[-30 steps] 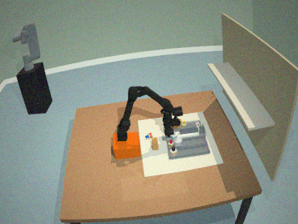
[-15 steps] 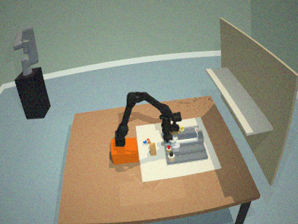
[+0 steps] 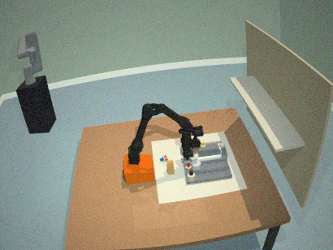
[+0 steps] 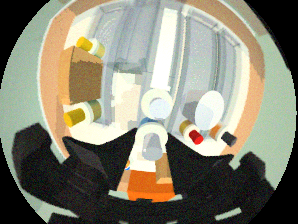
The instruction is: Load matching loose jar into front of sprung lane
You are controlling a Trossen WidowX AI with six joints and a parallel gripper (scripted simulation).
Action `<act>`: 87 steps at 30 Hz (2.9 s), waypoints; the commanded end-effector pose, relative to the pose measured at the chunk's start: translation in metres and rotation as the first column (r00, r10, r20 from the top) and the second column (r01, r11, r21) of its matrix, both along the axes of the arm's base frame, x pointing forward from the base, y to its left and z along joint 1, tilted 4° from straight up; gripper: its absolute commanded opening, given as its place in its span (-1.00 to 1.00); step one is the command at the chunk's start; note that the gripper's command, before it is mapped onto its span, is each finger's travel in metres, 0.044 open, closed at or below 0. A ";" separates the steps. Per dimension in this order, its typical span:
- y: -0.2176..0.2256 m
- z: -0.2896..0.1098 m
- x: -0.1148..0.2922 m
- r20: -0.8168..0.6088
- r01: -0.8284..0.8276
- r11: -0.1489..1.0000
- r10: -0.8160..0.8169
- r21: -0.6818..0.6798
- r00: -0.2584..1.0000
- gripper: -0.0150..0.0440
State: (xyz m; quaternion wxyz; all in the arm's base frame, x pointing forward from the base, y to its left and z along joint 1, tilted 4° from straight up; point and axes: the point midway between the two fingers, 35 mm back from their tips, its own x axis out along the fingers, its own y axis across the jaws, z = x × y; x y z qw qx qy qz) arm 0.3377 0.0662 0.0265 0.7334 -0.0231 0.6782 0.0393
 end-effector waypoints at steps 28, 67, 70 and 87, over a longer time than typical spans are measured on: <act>0.000 0.004 0.008 0.026 0.001 1.000 -0.001 0.001 1.000 -0.49; 0.000 -0.001 0.012 0.026 0.001 1.000 -0.001 0.001 1.000 -0.49; 0.000 -0.002 0.012 0.026 0.001 1.000 -0.001 0.001 1.000 -0.49; 0.000 -0.009 0.012 0.026 0.001 1.000 -0.001 0.001 1.000 -0.49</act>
